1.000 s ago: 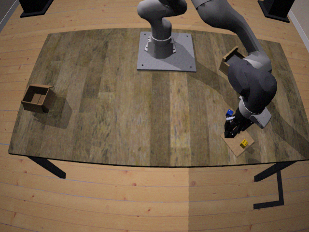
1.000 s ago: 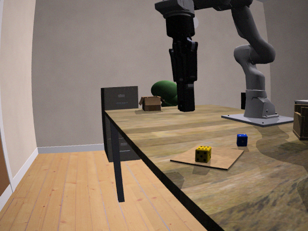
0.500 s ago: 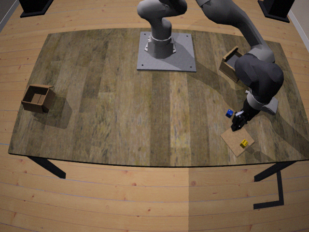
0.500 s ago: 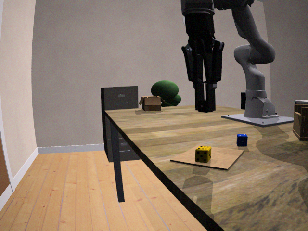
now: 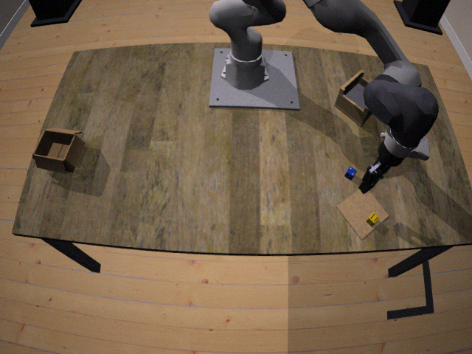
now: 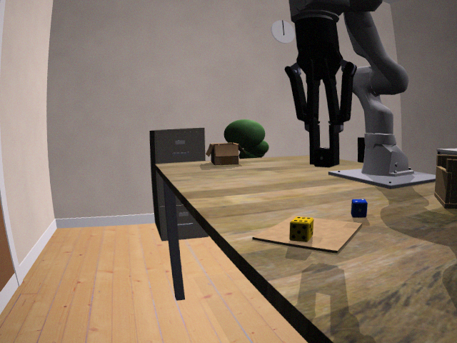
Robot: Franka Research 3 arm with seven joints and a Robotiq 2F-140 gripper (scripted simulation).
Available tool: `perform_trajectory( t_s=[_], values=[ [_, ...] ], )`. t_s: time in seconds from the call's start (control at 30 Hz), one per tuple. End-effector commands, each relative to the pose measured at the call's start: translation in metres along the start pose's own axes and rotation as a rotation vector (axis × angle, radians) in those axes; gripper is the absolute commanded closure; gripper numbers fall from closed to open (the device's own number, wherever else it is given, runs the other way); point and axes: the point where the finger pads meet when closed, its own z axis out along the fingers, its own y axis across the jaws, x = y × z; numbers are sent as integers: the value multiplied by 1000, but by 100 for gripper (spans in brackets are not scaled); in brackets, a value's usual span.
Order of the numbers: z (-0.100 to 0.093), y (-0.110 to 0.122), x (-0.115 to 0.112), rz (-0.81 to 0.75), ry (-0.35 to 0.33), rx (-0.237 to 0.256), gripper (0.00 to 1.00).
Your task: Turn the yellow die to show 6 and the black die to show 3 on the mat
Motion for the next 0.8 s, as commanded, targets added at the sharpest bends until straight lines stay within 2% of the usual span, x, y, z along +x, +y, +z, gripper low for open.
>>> perform_trajectory(
  t_s=[0.0, 0.33, 0.57, 0.77],
  values=[
    [-1, 3, 1, -65, 7, -1, 76],
    [0, 3, 1, -65, 7, -1, 76],
    [8, 3, 1, -65, 7, -1, 76],
    [31, 3, 2, -65, 7, -1, 76]
  ],
)
